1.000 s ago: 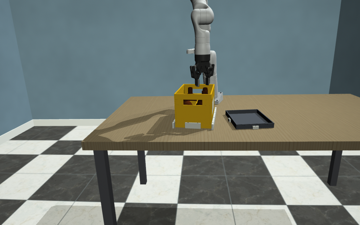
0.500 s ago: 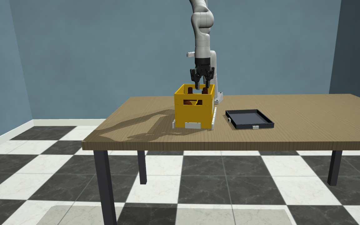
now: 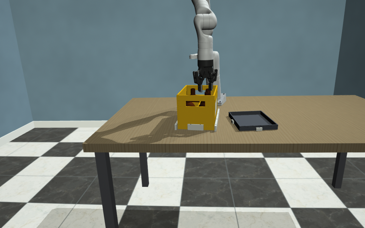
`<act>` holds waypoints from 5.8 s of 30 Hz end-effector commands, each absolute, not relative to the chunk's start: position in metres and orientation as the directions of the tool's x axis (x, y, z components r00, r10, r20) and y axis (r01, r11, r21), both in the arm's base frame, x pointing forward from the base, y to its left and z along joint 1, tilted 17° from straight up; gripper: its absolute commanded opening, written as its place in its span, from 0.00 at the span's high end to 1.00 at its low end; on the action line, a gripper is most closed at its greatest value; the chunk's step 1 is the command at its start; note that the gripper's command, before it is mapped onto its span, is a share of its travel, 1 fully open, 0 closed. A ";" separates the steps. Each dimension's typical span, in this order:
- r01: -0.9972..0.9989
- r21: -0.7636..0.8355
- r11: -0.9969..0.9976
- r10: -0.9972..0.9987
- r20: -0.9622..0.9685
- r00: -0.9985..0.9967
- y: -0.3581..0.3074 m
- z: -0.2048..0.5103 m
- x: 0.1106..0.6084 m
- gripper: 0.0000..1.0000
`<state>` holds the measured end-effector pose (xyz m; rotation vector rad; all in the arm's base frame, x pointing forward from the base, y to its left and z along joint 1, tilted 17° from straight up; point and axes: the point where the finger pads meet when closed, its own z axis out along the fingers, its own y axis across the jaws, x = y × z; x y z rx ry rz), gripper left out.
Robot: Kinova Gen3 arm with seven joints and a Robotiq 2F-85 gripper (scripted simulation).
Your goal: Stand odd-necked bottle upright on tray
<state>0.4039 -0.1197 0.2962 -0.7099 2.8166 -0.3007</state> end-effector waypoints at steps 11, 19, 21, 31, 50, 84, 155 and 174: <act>-0.441 -0.250 0.862 -0.486 -0.163 -0.859 -0.120 0.297 0.404 0.36; -0.441 -0.250 0.862 -0.486 -0.163 -0.859 -0.120 0.297 0.404 0.36; -0.441 -0.250 0.862 -0.486 -0.163 -0.859 -0.120 0.297 0.404 0.36; -0.441 -0.250 0.862 -0.486 -0.163 -0.859 -0.120 0.297 0.404 0.36; -0.441 -0.250 0.862 -0.486 -0.163 -0.859 -0.120 0.295 0.404 0.36; -0.441 -0.250 0.862 -0.486 -0.163 -0.859 -0.124 0.264 0.413 0.36; -0.441 -0.250 0.862 -0.486 -0.163 -0.859 -0.126 0.256 0.415 1.00; -0.441 -0.250 0.862 -0.486 -0.163 -0.859 -0.126 0.256 0.415 1.00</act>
